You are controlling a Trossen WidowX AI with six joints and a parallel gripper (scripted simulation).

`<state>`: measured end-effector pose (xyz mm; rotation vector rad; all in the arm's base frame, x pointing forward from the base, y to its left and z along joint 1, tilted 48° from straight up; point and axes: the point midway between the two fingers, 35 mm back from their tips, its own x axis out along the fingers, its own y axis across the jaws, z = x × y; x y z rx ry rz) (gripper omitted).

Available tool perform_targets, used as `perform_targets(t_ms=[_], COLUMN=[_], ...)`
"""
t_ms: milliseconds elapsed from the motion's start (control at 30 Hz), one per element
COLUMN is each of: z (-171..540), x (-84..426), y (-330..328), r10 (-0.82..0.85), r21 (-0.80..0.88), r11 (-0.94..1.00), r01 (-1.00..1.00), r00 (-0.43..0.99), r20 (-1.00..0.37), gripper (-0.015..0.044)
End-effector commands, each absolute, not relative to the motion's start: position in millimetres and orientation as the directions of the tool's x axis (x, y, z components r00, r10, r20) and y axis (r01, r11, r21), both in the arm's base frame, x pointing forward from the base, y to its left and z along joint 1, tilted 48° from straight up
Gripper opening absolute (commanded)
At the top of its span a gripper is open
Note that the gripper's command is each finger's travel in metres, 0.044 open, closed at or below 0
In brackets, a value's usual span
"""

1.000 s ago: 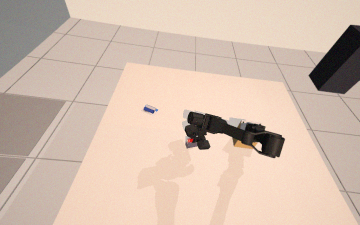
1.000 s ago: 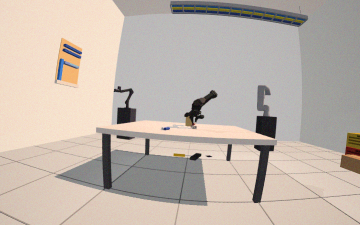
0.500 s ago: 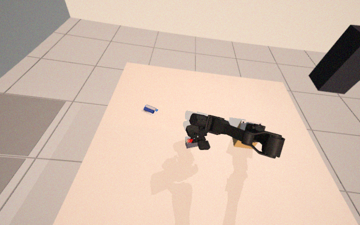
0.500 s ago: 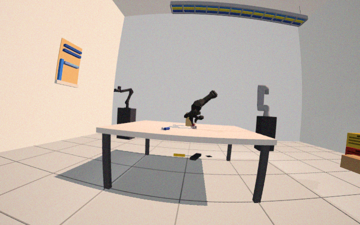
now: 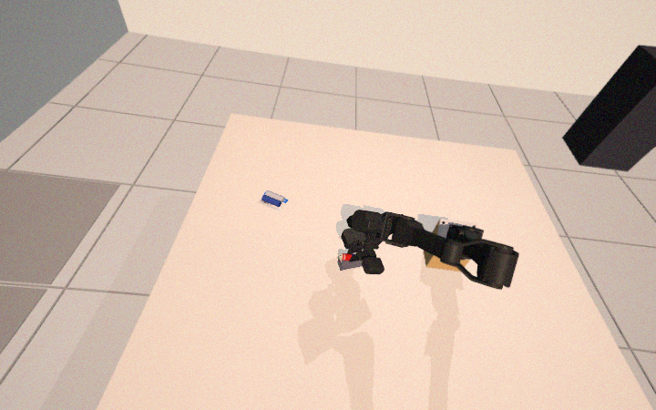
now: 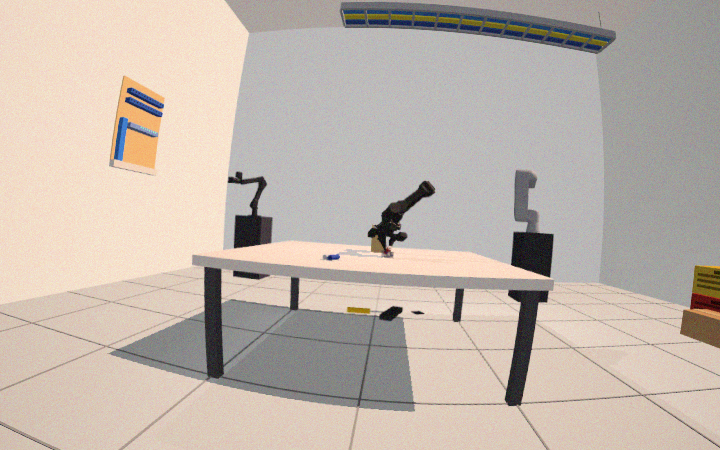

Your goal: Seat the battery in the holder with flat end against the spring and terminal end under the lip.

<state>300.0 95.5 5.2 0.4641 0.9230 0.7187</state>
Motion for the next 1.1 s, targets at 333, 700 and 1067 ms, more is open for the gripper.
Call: perform_targets(t_ms=[333, 700, 1067], z=[2.4, 2.9, -1.4], x=[292.8, 288.6, 279.7], y=[97.9, 99.3, 98.5], r10=[0.72, 0.718, 0.718], r21=[0.646, 0.649, 0.65], r11=[0.684, 0.681, 0.681], r01=[-0.34, -0.337, -0.337], r00=[0.456, 0.482, 0.483], r20=[-0.523, -0.502, -0.502], gripper=[0.0063, 0.0063, 0.0063])
